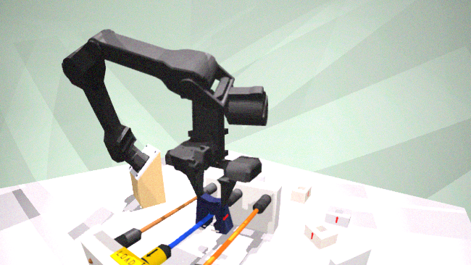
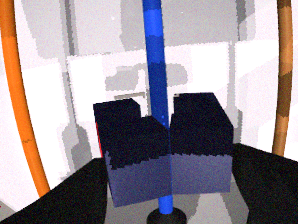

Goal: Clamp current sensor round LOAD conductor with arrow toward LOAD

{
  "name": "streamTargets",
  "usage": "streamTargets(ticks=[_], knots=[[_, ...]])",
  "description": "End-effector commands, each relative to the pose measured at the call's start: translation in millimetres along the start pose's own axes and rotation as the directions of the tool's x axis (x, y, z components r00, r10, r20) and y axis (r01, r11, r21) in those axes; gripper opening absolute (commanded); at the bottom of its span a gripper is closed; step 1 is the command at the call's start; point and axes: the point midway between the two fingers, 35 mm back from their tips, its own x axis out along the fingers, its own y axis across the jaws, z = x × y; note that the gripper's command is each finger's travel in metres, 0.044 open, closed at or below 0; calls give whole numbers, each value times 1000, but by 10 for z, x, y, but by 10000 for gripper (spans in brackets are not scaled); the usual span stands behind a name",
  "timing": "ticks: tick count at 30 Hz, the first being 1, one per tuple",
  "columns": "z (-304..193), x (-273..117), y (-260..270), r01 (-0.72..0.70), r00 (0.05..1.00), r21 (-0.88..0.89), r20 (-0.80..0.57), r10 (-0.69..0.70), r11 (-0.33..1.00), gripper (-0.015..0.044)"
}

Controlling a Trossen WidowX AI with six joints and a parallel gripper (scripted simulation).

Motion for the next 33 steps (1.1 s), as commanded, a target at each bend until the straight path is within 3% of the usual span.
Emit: streamTargets(ticks=[1,10,27,33], knots=[[-6,-15,5,-3,1000,0,-1,3,1000,0],[-6,-15,5,-3,1000,0,-1,3,1000,0],[-6,-15,5,-3,1000,0,-1,3,1000,440],[-6,-15,5,-3,1000,0,-1,3,1000,440]])
